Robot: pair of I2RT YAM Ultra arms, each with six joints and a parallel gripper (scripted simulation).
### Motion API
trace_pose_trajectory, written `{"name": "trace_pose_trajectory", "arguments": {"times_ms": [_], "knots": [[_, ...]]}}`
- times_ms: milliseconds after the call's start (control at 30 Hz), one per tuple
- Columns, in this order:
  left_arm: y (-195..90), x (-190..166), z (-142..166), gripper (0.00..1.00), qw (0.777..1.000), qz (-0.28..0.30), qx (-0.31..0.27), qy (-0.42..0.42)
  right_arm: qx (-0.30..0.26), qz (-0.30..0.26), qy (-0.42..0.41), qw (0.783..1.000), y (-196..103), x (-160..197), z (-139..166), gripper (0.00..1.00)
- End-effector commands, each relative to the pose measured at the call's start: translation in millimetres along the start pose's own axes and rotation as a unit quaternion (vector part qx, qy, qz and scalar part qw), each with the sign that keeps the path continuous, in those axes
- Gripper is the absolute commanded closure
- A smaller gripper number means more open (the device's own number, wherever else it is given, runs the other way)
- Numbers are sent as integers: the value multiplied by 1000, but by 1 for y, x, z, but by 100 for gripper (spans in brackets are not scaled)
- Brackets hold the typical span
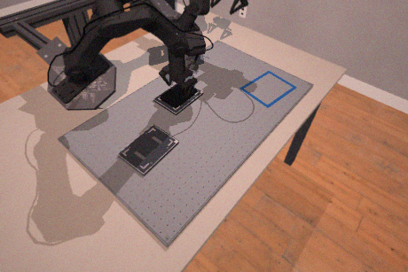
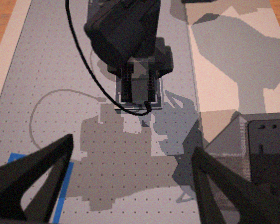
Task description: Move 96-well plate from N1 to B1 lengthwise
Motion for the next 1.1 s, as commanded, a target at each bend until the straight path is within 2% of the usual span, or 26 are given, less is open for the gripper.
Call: {"name": "trace_pose_trajectory", "arguments": {"times_ms": [0,233,300,367,567,867,1000,1067], "knots": [[-10,0,-8,0,1000,-20,-8,10,-22,8,7,1000,-26,-14,-8,0],[-10,0,-8,0,1000,-20,-8,10,-24,6,8,1000,-85,-13,-8,0],[-10,0,-8,0,1000,-20,-8,10,-24,6,8,1000,-85,-13,-8,0],[-10,0,-8,0,1000,-20,-8,10,-24,6,8,1000,-103,-12,-6,0],[-10,0,-8,0,1000,-20,-8,10,5,0,-5,1000,-85,-5,-2,0],[-10,0,-8,0,1000,-20,-8,10,-18,24,35,999,-88,-14,5,0],[-10,-1,-8,0,1000,-18,-11,9,-45,51,86,994,-92,-25,32,0],[-5,7,-1,0,1000,-27,13,-3,-57,63,110,990,-94,-30,52,0]]}}
Point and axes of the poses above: on each arm, the point where the finger pads meet when closed, its own y axis out along the fingers, its own x axis across the jaws, z = x × y, the point moved 10 cm from there along -y, back along the fingers, and after that the axes turned 3 degrees about y, right-handed, at the moved point
